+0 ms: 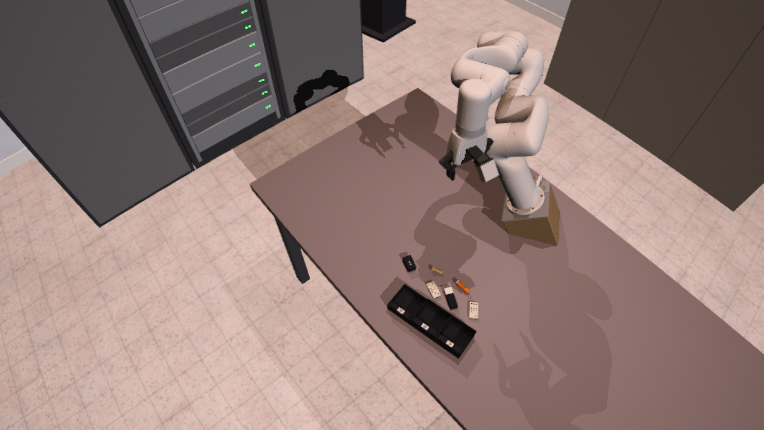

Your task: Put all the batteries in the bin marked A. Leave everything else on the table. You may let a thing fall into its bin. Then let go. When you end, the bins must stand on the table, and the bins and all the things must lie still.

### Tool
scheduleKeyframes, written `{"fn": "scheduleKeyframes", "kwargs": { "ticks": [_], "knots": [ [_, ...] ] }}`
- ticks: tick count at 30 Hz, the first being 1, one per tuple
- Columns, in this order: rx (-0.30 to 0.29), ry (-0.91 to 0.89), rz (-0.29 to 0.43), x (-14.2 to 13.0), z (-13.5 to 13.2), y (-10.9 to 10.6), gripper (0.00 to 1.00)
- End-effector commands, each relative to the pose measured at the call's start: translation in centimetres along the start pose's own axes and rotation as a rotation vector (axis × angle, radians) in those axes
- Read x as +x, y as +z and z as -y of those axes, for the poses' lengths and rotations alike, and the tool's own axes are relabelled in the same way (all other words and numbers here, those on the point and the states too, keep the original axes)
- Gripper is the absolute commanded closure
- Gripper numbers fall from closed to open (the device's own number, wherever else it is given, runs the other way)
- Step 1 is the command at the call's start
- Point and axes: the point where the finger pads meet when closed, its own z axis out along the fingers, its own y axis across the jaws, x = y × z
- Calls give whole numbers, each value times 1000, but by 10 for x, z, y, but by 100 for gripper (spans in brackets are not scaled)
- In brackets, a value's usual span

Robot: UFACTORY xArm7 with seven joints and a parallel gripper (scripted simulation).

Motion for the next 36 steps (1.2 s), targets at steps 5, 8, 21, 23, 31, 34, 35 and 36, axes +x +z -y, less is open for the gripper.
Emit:
{"fn": "scheduleKeyframes", "kwargs": {
  "ticks": [5,8,21,23,31,34,35,36],
  "knots": [
    [-2,1,-1,0,0,-1,0],
    [-2,1,-1,0,0,-1,0],
    [-2,1,-1,-1,-2,32,93],
    [-2,1,-1,-1,-3,49,93],
    [-2,1,-1,-2,-4,69,93],
    [-2,1,-1,-2,-4,69,93],
    [-2,1,-1,-2,-4,69,93],
    [-5,51,-1,5,-10,69,93]
  ]
}}
